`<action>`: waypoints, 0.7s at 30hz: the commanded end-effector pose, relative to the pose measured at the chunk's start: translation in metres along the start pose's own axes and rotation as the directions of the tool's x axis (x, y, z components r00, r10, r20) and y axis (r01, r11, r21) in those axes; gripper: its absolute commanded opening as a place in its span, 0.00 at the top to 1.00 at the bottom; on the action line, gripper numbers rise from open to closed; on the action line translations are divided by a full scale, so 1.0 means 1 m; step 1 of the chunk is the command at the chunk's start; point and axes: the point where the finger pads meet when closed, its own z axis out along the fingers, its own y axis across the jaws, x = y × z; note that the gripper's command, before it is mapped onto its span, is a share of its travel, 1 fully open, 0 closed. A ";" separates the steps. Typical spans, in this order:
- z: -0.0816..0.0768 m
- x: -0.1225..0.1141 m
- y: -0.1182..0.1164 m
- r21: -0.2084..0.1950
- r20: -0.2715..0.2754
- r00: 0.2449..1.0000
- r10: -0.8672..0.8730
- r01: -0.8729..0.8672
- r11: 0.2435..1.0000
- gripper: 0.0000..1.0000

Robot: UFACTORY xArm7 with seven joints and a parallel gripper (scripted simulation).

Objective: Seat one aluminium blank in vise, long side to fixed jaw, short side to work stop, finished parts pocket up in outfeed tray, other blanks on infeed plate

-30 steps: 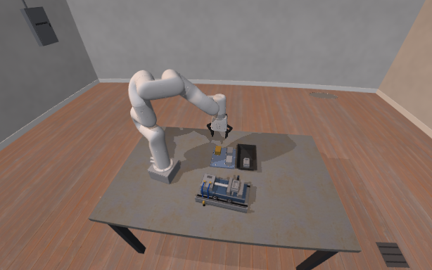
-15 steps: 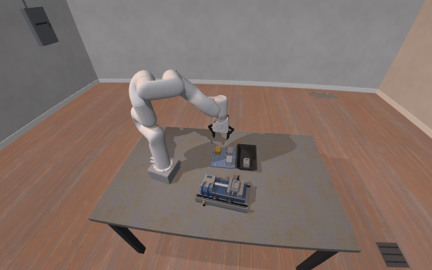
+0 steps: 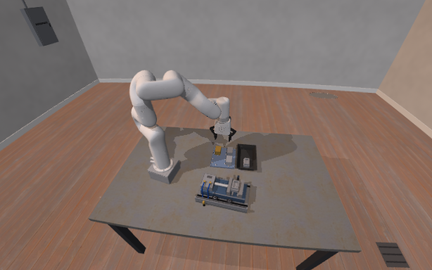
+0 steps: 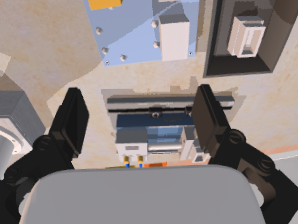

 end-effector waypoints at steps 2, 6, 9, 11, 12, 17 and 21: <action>-0.001 -0.001 0.003 -0.003 -0.005 1.000 0.001 -0.001 1.000 0.00; -0.001 -0.001 0.003 -0.003 -0.005 1.000 0.001 -0.001 1.000 1.00; -0.001 -0.001 0.003 -0.003 -0.005 1.000 0.001 -0.001 1.000 1.00; -0.001 -0.001 0.003 -0.003 -0.005 1.000 0.001 -0.001 1.000 1.00; -0.001 -0.001 0.003 -0.003 -0.005 1.000 0.001 -0.001 1.000 1.00; -0.001 -0.001 0.003 -0.003 -0.005 1.000 0.001 -0.001 1.000 1.00; -0.001 -0.001 0.003 -0.003 -0.005 1.000 0.001 -0.001 1.000 1.00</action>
